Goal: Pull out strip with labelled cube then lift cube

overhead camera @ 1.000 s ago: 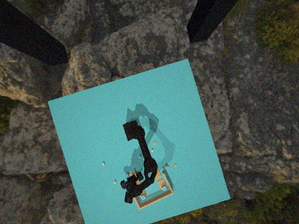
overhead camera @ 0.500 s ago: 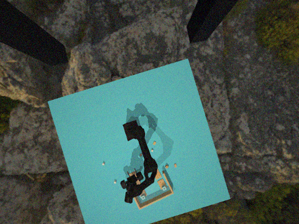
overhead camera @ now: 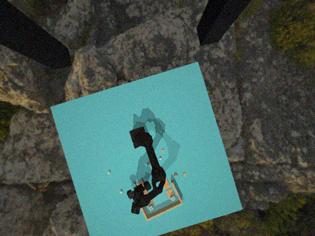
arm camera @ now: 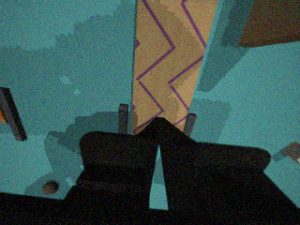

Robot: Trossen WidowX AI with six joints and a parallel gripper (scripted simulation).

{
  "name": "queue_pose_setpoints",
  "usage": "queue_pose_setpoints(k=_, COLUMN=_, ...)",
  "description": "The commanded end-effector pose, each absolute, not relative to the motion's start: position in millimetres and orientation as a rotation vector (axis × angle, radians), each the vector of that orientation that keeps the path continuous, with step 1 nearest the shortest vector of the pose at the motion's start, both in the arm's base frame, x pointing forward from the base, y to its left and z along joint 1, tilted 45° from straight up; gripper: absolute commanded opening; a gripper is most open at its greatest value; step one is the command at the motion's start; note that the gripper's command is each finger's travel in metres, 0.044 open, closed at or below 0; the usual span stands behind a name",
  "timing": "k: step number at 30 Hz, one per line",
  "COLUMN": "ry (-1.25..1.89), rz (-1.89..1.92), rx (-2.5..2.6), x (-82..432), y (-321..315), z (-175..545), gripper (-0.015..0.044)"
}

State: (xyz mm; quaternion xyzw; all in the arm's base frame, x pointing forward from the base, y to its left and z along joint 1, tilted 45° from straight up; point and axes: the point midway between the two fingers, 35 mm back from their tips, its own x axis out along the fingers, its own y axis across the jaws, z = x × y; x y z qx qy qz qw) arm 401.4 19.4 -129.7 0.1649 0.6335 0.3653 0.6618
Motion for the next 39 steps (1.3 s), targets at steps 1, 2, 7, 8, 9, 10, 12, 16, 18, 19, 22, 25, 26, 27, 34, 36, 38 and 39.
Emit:
queue_pose_setpoints(k=1, ry=1.433, rz=0.827, rx=0.377, x=401, y=21, z=-131, gripper=0.0000)
queue_pose_setpoints(k=2, ry=1.433, rz=0.827, rx=0.377, x=402, y=21, z=-131, gripper=0.0000)
queue_pose_setpoints(k=7, ry=1.433, rz=0.827, rx=0.377, x=402, y=22, z=-131, gripper=0.0000)
queue_pose_setpoints(k=8, ry=1.433, rz=0.827, rx=0.377, x=402, y=22, z=-131, gripper=0.0000)
queue_pose_setpoints(k=9, ry=1.433, rz=0.827, rx=0.377, x=402, y=22, z=-131, gripper=0.0000)
queue_pose_setpoints(k=10, ry=1.433, rz=0.827, rx=0.377, x=402, y=22, z=-131, gripper=0.0000)
queue_pose_setpoints(k=12, ry=1.433, rz=0.827, rx=0.377, x=402, y=22, z=-131, gripper=0.0000)
queue_pose_setpoints(k=16, ry=1.433, rz=0.827, rx=0.377, x=402, y=22, z=-132, gripper=0.0000)
queue_pose_setpoints(k=18, ry=1.432, rz=0.827, rx=0.377, x=402, y=22, z=-132, gripper=0.0000)
queue_pose_setpoints(k=19, ry=1.432, rz=0.827, rx=0.377, x=402, y=22, z=-132, gripper=0.0000)
queue_pose_setpoints(k=22, ry=1.433, rz=0.827, rx=0.377, x=402, y=22, z=-132, gripper=0.0000)
queue_pose_setpoints(k=25, ry=1.433, rz=0.827, rx=0.377, x=399, y=22, z=-133, gripper=0.0000)
queue_pose_setpoints(k=26, ry=1.433, rz=0.827, rx=0.377, x=397, y=21, z=-133, gripper=0.0000)
queue_pose_setpoints(k=27, ry=1.433, rz=0.827, rx=0.377, x=395, y=21, z=-133, gripper=0.0000)
queue_pose_setpoints(k=34, ry=1.433, rz=0.827, rx=0.377, x=385, y=18, z=-135, gripper=0.0000)
queue_pose_setpoints(k=36, ry=1.434, rz=0.827, rx=0.377, x=382, y=17, z=-136, gripper=0.0000)
queue_pose_setpoints(k=38, ry=1.434, rz=0.827, rx=0.377, x=379, y=17, z=-136, gripper=0.0000)
queue_pose_setpoints(k=39, ry=1.434, rz=0.827, rx=0.377, x=378, y=16, z=-137, gripper=0.0000)
